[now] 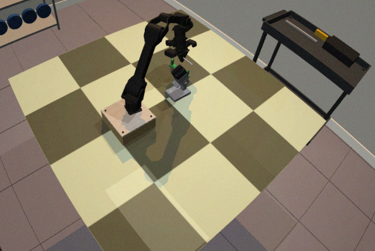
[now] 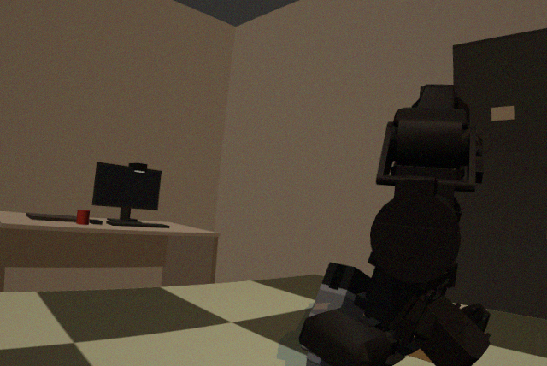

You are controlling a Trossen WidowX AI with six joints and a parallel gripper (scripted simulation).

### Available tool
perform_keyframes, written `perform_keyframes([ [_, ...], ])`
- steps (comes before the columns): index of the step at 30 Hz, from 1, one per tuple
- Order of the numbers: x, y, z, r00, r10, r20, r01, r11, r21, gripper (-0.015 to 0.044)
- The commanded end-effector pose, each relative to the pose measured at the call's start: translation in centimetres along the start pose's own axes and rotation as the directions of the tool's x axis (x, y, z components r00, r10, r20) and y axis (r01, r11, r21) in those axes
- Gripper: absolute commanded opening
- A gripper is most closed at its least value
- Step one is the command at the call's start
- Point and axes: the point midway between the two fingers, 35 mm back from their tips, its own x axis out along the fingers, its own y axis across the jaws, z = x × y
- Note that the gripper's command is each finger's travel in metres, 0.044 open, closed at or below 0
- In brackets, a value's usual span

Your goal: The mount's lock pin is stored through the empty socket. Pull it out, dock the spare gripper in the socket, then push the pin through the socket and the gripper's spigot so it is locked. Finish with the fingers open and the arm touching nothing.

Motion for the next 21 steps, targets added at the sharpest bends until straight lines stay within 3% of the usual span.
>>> perform_keyframes([
  [1, 0.0, 0.0, 0.0, 1.000, 0.008, 0.002, -0.008, 1.000, 0.029, 0.0000],
  [21, -1.5, 4.9, -0.2, 1.000, 0.016, 0.003, -0.016, 0.999, 0.042, 0.0000],
])
